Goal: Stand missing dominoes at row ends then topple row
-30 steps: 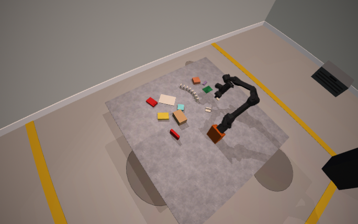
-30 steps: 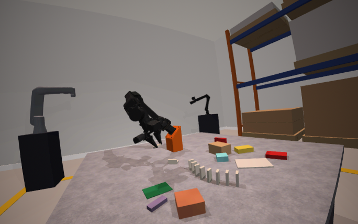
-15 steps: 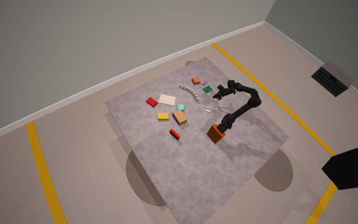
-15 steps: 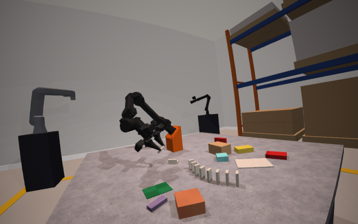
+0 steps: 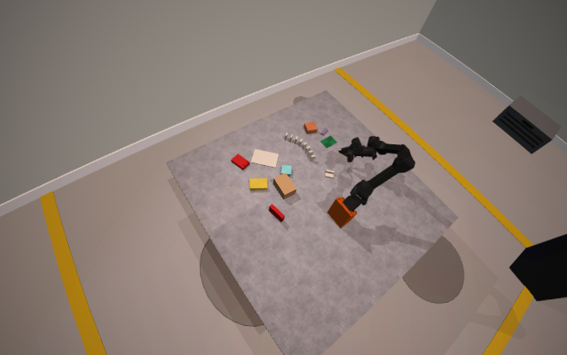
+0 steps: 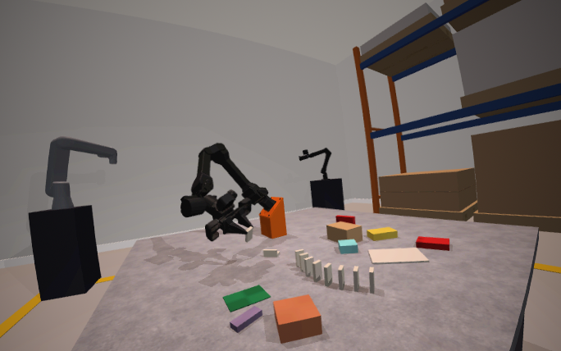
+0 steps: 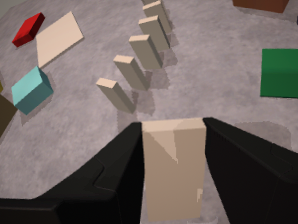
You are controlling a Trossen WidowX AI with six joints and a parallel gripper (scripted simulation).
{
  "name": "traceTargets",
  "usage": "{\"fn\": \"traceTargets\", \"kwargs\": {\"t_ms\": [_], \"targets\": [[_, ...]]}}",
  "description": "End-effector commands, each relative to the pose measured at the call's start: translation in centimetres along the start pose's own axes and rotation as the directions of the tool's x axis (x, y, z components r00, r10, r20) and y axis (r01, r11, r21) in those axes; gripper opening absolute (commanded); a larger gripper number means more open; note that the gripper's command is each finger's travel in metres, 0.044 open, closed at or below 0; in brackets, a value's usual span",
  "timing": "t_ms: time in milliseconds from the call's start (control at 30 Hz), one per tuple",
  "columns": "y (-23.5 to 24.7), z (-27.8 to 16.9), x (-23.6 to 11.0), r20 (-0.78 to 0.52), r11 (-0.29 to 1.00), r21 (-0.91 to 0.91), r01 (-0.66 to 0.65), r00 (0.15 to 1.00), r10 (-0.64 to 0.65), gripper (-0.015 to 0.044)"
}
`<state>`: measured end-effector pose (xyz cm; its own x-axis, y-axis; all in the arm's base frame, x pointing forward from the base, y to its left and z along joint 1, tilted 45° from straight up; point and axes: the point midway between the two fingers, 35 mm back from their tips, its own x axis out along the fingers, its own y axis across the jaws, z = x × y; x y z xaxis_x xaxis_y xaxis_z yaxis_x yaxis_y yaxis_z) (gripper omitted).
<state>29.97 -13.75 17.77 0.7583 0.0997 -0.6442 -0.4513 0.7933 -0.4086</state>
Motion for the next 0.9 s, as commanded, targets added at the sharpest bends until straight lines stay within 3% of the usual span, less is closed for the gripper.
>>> {"fn": "traceTargets", "kwargs": {"t_ms": [0,500,867], "targets": [[-0.1,0.0,-0.6,0.087,0.999,-0.044,0.023,0.996,-0.019,0.0107],[0.0,0.3,-4.6,0.422,0.944,-0.243,0.222,0.901,-0.103,0.0107],[0.0,0.3,-4.9,0.435,0.939,-0.252,0.234,0.894,-0.106,0.0107]]}}
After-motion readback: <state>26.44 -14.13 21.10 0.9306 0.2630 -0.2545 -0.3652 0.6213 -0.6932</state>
